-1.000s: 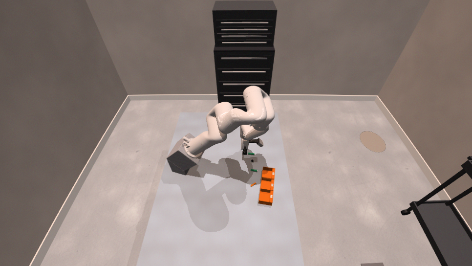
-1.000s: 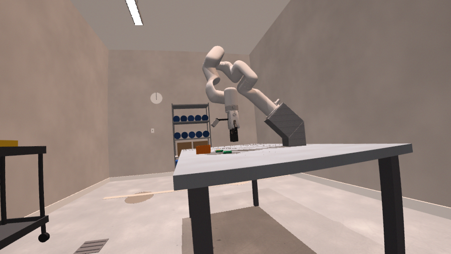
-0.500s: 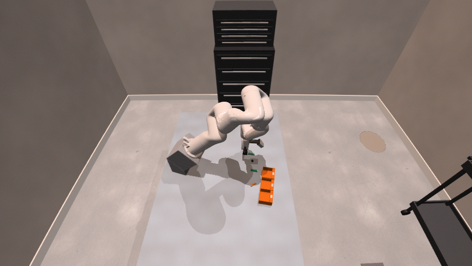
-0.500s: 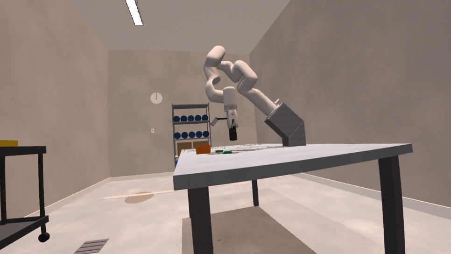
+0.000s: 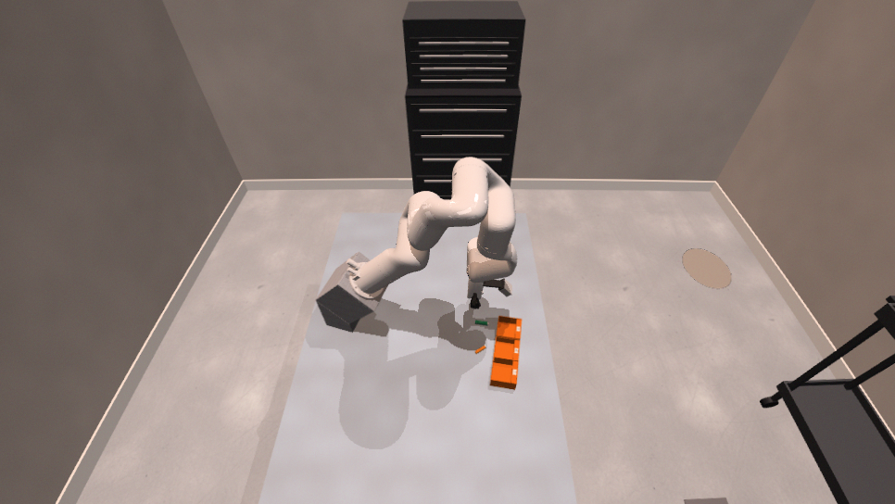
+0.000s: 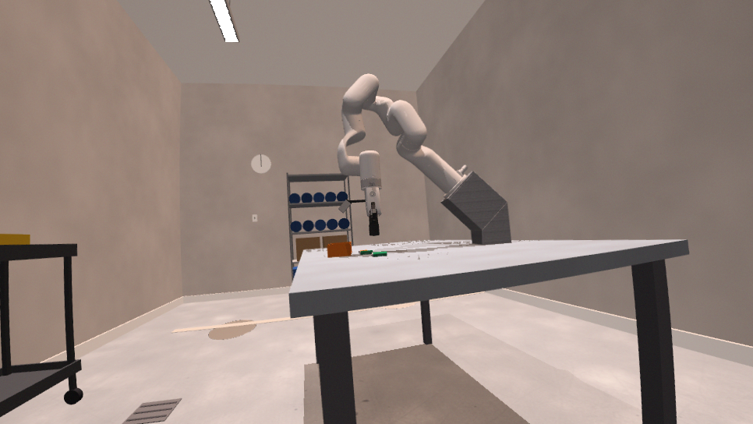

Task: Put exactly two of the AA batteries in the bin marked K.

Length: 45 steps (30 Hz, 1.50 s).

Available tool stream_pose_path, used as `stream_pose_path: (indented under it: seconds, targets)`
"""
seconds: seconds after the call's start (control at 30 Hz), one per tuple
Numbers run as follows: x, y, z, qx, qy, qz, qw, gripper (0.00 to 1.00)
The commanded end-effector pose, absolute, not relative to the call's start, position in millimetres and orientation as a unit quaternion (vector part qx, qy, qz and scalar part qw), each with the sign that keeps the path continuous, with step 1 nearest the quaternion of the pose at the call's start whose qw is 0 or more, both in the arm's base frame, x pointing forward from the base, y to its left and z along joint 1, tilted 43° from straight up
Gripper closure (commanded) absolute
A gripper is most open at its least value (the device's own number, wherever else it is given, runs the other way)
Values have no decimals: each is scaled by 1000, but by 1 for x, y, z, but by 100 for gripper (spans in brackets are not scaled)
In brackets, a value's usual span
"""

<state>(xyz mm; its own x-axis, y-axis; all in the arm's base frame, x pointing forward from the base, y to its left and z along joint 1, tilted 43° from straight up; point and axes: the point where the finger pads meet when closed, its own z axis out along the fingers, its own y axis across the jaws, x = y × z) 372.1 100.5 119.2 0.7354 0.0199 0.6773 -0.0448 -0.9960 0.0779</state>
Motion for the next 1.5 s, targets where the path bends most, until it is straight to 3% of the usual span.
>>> stream_pose_path:
  seconds: [0.0, 1.13, 1.47]
  targets:
    - [382, 82, 131, 932, -6, 361, 42, 100]
    - [459, -56, 217, 931, -6, 361, 43, 100]
    - [459, -57, 217, 931, -6, 361, 43, 100]
